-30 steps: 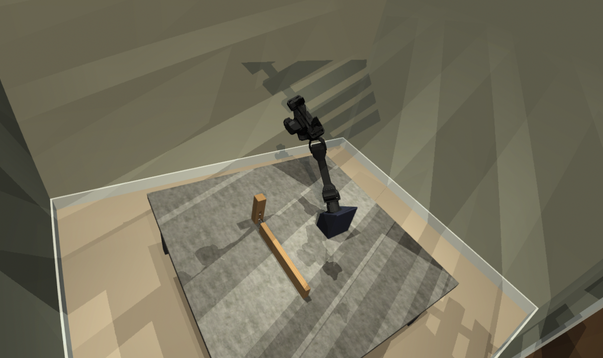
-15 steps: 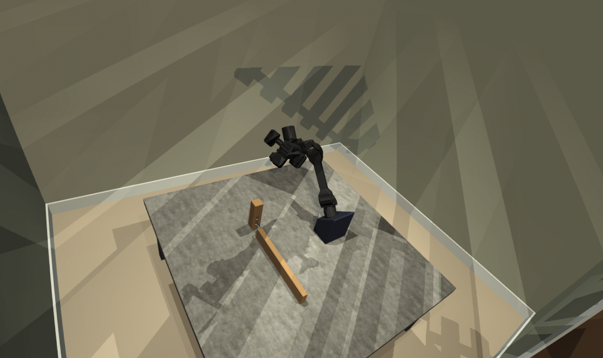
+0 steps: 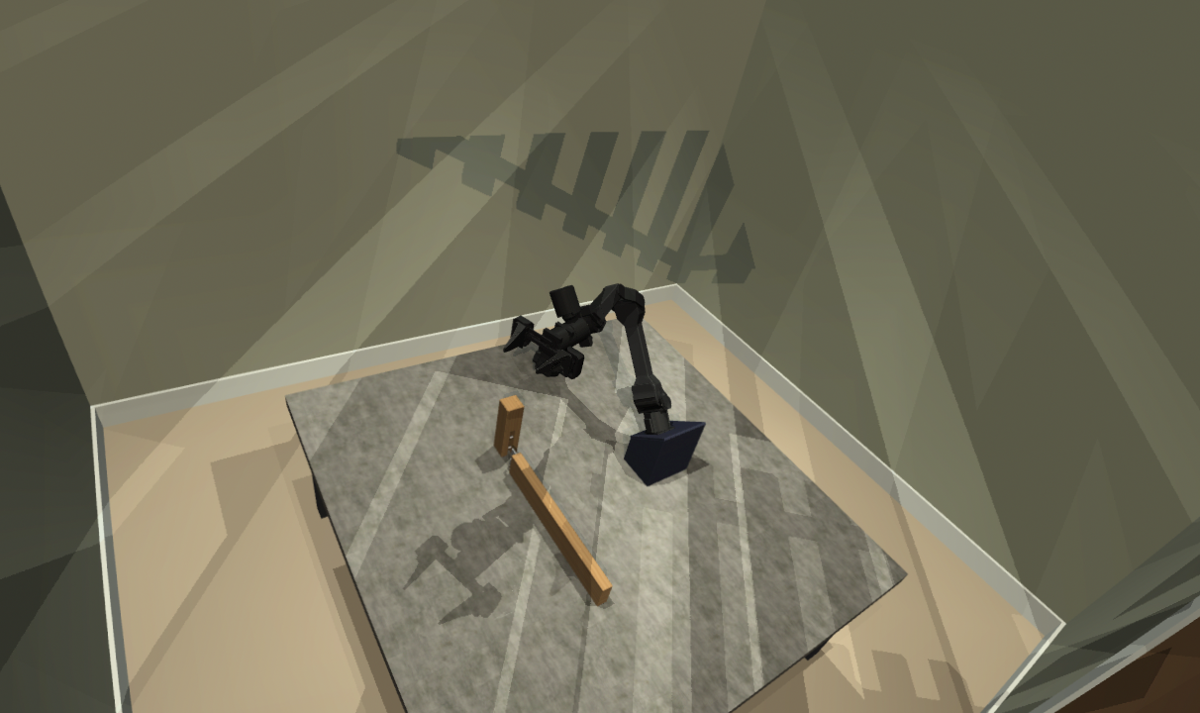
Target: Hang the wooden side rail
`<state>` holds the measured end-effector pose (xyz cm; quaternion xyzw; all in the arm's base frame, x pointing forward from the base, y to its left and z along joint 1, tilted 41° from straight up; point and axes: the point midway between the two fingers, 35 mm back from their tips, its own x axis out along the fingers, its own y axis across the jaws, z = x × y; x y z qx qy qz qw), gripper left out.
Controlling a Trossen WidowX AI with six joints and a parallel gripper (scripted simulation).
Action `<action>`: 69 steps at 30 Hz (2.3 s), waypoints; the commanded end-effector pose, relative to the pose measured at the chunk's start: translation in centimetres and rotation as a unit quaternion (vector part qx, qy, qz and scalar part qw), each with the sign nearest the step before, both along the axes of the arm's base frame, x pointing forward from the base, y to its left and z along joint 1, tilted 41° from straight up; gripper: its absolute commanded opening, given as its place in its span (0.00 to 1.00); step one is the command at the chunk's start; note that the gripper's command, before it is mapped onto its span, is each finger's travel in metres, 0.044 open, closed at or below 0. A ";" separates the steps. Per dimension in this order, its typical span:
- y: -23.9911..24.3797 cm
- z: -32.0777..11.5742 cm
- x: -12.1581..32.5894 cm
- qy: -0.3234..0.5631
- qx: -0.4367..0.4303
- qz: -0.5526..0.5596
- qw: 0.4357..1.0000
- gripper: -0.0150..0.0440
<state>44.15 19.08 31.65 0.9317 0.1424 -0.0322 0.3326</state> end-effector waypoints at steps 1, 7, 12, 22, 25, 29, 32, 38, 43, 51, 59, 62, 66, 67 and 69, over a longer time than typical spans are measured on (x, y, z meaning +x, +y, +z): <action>-3.3 -2.9 -0.2 0.035 0.008 -0.062 0.997 1.00; -8.4 -6.8 -1.3 0.076 0.022 -0.161 0.984 1.00; -12.6 -9.9 -2.9 0.102 0.030 -0.244 0.964 1.00; -20.3 -15.4 -8.0 0.130 0.038 -0.403 0.905 1.00; -22.4 -16.9 -9.9 0.133 0.037 -0.449 0.883 1.00; -25.0 -18.6 -12.7 0.133 0.034 -0.506 0.851 1.00; -26.8 -19.8 -15.0 0.129 0.029 -0.548 0.826 1.00; -28.1 -20.7 -16.9 0.125 0.024 -0.579 0.805 1.00; -28.1 -20.7 -16.9 0.125 0.024 -0.579 0.805 1.00; -28.1 -20.7 -16.9 0.125 0.024 -0.579 0.805 1.00; -28.1 -20.7 -16.7 0.146 -0.020 -0.567 0.811 1.00; -27.9 -20.7 -16.3 0.188 -0.109 -0.536 0.816 1.00; -27.7 -20.7 -15.9 0.241 -0.225 -0.485 0.810 1.00; -27.7 -20.7 -15.8 0.254 -0.254 -0.470 0.806 1.00; -27.6 -20.7 -15.6 0.278 -0.309 -0.439 0.797 1.00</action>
